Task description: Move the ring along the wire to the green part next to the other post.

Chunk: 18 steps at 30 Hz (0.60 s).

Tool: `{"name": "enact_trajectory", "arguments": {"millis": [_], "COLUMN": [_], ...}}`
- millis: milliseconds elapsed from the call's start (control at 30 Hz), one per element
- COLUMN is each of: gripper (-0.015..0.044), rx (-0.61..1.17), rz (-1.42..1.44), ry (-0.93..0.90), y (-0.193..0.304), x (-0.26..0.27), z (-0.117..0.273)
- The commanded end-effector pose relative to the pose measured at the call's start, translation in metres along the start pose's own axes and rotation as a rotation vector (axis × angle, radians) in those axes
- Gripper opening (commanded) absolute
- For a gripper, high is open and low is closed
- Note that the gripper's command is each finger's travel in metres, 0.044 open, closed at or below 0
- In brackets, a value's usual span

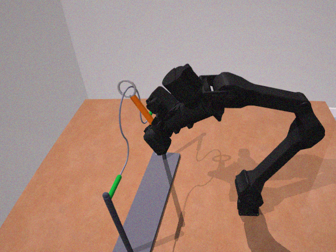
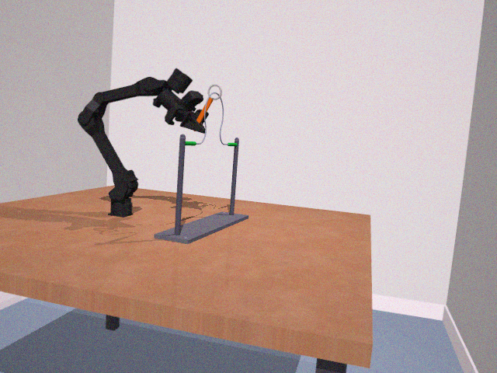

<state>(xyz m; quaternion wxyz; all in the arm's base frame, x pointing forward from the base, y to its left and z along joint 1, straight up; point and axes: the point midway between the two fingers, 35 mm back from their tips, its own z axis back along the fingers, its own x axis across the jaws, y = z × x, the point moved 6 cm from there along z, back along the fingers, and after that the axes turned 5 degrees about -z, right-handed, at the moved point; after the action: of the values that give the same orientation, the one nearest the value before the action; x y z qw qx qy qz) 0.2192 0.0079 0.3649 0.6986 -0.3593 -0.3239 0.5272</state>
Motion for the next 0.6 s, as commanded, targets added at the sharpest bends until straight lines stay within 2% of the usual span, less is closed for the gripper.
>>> {"name": "enact_trajectory", "arguments": {"millis": [0,567], "gripper": [-0.015,-0.015], "rx": [-0.003,-0.043], "rz": [0.058,0.264], "ry": [0.038,0.17], "y": [0.0016,0.0027], "x": [-0.0002,-0.0028], "z": [-0.0022,-0.0033]}}
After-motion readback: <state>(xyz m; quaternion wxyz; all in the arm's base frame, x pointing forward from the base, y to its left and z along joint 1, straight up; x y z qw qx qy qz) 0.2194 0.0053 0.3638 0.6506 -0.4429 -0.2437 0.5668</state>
